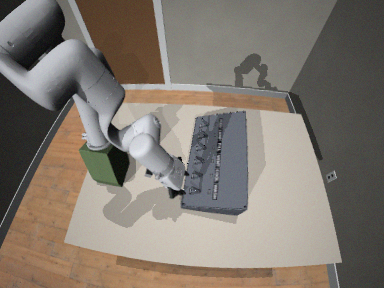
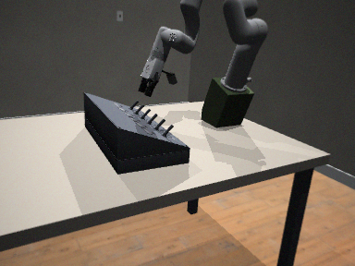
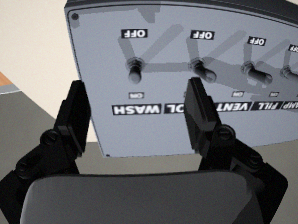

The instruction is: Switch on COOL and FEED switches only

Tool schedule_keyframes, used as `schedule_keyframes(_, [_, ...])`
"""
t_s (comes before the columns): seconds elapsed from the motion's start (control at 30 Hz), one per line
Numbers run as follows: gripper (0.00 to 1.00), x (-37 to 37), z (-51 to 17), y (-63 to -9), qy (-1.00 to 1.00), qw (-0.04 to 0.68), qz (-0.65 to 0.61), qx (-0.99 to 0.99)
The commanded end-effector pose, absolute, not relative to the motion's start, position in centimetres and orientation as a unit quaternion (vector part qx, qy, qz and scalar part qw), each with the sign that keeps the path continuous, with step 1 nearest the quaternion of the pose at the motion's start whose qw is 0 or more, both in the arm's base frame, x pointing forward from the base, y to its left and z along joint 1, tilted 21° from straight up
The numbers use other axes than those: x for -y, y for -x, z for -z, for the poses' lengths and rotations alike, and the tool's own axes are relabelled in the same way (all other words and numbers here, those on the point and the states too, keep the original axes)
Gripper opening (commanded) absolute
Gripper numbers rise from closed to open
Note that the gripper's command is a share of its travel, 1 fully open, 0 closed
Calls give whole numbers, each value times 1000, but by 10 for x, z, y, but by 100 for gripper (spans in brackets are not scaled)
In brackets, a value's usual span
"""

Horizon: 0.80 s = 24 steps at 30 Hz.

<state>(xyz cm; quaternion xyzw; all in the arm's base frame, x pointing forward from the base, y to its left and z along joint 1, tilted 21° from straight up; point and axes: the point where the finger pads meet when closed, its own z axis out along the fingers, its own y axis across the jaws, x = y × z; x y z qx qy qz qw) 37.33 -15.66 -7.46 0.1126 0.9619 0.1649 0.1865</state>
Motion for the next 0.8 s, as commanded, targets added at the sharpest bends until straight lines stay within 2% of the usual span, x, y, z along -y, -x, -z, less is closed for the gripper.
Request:
schedule_keyframes(0.0, [0, 158, 72, -374, -113, 188, -164, -962])
schedule_keyframes(0.77, [0, 176, 16, -348, -113, 188, -164, -962])
